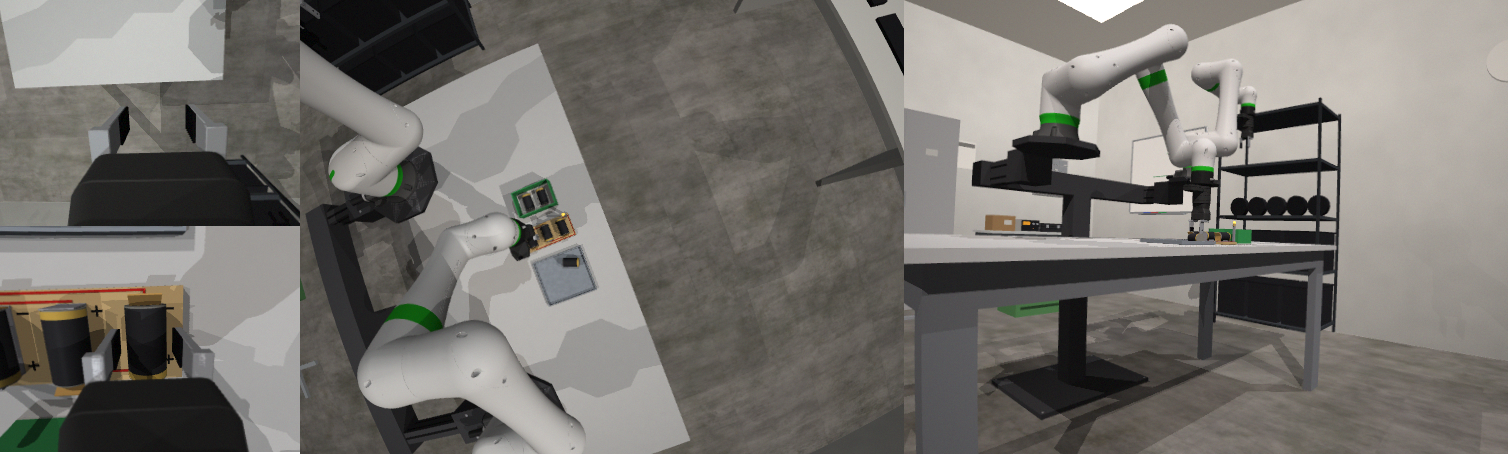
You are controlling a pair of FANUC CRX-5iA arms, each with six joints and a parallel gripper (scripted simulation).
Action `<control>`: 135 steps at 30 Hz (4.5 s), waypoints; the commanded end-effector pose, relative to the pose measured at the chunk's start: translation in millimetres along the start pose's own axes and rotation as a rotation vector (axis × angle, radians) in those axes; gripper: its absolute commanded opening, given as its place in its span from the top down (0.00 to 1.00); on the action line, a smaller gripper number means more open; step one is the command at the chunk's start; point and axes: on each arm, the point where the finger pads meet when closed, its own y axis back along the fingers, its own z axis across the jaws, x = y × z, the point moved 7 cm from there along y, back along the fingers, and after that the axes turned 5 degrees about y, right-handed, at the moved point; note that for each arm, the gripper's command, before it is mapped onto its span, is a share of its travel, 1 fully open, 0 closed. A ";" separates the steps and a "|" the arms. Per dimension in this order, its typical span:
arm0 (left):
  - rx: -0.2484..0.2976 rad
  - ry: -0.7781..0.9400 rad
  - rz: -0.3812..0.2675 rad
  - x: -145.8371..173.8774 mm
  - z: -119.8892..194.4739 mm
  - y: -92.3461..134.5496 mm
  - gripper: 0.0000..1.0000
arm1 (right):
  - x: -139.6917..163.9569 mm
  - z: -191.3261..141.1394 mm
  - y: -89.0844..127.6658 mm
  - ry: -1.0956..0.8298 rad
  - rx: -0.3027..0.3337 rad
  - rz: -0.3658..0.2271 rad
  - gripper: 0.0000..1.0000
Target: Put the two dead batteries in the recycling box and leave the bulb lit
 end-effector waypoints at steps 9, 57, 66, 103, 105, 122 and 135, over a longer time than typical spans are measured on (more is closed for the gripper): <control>0.000 0.000 -0.002 -0.1 -0.1 0.9 0.00 | -1.0 -0.4 1.1 0.000 0.001 -0.002 0.10; 0.000 0.000 -0.002 -0.1 -0.1 0.9 0.00 | -0.9 -0.3 66.1 0.000 0.001 -0.002 0.10; 0.000 0.000 -0.002 -0.1 -0.1 0.9 0.00 | -0.9 -0.3 66.1 0.000 0.001 -0.002 0.10; 0.000 0.000 -0.002 -0.1 -0.1 0.9 0.00 | -0.8 -0.3 116.4 0.000 0.001 -0.002 0.10; 0.000 0.000 -0.002 -0.1 -0.1 0.9 0.00 | -0.8 -0.3 116.4 0.000 0.001 -0.002 0.10; 0.000 0.000 -0.002 -0.1 -0.1 0.9 0.00 | -0.8 -0.3 116.4 0.000 0.001 -0.002 0.10; 0.000 0.000 -0.002 -0.1 -0.1 0.9 0.00 | -0.8 -0.3 116.4 0.000 0.001 -0.002 0.10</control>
